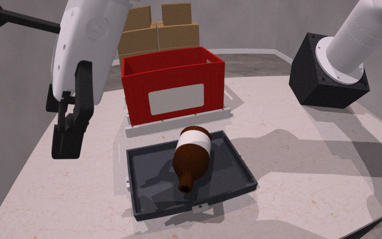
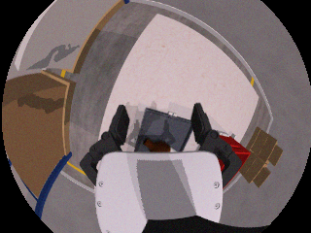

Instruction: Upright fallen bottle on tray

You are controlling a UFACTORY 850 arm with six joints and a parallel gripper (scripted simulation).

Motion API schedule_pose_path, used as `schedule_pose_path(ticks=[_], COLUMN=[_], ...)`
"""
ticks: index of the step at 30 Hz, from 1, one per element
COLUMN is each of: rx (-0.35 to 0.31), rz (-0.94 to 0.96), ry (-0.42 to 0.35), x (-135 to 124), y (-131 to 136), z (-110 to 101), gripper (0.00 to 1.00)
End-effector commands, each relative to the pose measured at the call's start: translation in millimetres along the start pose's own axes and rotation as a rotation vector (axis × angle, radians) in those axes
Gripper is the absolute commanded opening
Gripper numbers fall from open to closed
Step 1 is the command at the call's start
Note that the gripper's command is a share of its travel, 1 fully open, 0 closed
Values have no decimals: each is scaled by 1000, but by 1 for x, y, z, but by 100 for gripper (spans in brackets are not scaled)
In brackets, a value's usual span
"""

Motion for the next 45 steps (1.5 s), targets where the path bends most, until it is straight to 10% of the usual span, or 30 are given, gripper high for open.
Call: schedule_pose_path(ticks=[1,22,32,33,45], rx=[65,363,397,397,397], rz=[-141,-688,-739,-739,-739], ry=[-78,-341,-364,-364,-364], x=[-19,-110,-118,-118,-118], y=[-6,-22,-23,-23,-23], z=[-5,-41,-45,-45,-45], gripper=[100,100,100,0,0])
Point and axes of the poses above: the point where the finger pads meet when closed, its own z axis out along the fingers, its own y axis across the jaws, x = y × z, the point moved 8 cm from there along -z, back along the fingers, and after that the axes turned 9 degrees about -z, right-handed, at the moved point
